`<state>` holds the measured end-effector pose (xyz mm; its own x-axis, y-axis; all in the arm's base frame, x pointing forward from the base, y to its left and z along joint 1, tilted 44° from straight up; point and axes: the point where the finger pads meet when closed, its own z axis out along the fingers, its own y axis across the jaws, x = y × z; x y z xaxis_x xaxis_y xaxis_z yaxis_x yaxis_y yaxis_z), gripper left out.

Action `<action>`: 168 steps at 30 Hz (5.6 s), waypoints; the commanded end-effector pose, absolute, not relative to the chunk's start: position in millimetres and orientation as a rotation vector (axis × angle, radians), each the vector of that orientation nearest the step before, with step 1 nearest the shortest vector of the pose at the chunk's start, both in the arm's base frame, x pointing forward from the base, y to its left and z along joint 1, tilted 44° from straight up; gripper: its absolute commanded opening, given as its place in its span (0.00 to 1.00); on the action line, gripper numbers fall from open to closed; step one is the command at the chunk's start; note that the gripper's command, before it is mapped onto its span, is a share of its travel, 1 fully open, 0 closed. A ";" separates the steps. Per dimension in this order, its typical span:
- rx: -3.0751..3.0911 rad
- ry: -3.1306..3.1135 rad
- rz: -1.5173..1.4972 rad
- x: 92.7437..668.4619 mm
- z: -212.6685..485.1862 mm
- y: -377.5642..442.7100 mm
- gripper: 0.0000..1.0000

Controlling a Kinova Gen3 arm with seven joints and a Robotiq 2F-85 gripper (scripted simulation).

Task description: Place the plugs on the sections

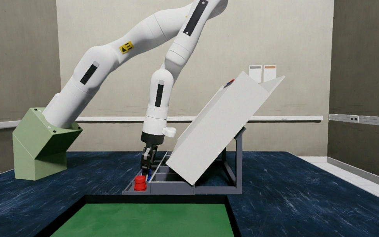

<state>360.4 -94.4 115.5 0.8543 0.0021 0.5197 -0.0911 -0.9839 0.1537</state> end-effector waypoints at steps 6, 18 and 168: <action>2.857 -0.069 0.802 360.3 115.7 -94.4 0.65; 2.857 -0.069 0.802 360.3 115.7 -94.4 0.65; 2.741 -0.046 1.072 275.5 205.9 -70.2 0.65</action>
